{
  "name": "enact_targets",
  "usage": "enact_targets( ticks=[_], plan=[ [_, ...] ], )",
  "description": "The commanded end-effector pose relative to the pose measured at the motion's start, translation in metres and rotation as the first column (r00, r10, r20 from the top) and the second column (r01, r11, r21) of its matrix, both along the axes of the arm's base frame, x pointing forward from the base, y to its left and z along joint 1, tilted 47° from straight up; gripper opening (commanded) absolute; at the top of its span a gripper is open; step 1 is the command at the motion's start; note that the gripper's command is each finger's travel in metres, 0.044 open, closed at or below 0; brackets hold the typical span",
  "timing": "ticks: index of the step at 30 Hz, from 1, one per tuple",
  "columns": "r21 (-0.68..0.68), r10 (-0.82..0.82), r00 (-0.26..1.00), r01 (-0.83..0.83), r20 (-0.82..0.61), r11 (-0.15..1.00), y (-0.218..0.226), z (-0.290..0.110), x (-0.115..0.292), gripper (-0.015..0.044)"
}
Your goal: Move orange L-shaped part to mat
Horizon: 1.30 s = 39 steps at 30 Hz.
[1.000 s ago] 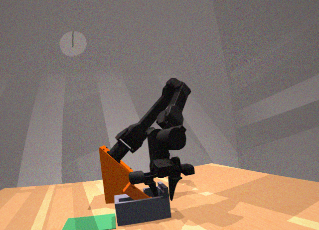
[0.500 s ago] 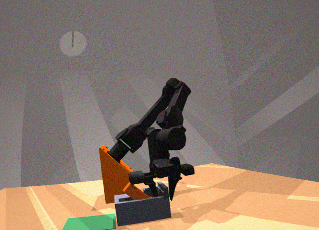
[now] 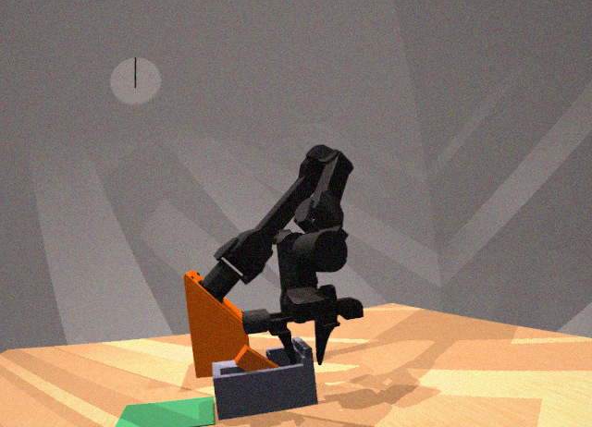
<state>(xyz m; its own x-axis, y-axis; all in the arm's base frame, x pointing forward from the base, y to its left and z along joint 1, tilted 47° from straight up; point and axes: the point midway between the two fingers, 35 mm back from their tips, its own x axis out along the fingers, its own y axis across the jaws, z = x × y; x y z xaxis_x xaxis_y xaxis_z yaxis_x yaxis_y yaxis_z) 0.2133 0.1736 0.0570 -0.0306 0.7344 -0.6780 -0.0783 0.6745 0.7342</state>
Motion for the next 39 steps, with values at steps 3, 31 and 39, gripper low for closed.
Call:
enact_targets(
  ticks=[3,31,39],
  plan=[
    [-0.013,0.0,1.0,0.001,0.02,1.0,-0.023,0.016,0.009,0.018],
    [-0.007,-0.003,1.0,0.003,0.0,1.0,-0.077,0.055,0.004,0.018],
    [-0.007,-0.003,1.0,0.003,0.0,1.0,-0.077,0.055,0.004,0.018]
  ],
)
